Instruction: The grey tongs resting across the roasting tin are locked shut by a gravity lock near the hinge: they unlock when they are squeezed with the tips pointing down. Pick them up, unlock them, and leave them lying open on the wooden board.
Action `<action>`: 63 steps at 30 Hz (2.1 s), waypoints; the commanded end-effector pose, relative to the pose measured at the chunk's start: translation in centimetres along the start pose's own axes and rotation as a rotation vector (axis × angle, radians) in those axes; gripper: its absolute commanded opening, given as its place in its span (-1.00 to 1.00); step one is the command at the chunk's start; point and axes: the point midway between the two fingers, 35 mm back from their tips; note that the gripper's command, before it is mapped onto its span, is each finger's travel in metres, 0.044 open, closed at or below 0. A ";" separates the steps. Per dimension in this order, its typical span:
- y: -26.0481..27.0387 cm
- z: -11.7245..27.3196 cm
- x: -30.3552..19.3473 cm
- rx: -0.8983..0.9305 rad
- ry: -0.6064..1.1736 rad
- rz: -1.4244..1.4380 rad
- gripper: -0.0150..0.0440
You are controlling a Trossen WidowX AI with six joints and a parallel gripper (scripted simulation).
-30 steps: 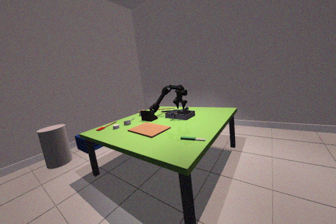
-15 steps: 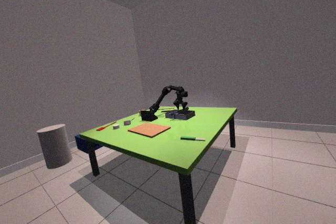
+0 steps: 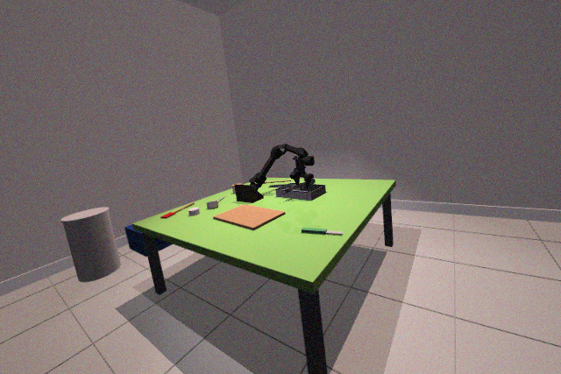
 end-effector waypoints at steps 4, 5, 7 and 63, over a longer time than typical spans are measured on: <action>-0.1 -1.2 -0.1 -0.001 0.006 -0.003 1.00; -0.1 -1.3 -0.1 -0.001 0.006 -0.003 1.00; -0.1 -1.7 -0.1 -0.001 0.007 -0.003 1.00; -0.5 10.3 0.1 0.096 -0.002 -0.054 -1.00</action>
Point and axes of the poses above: the point midway between the two fingers, 35 mm back from their tips, its own z axis back along the fingers, its own y axis across the jaws, x = y × z, and after that the axes turned 15 degrees about z, right-handed
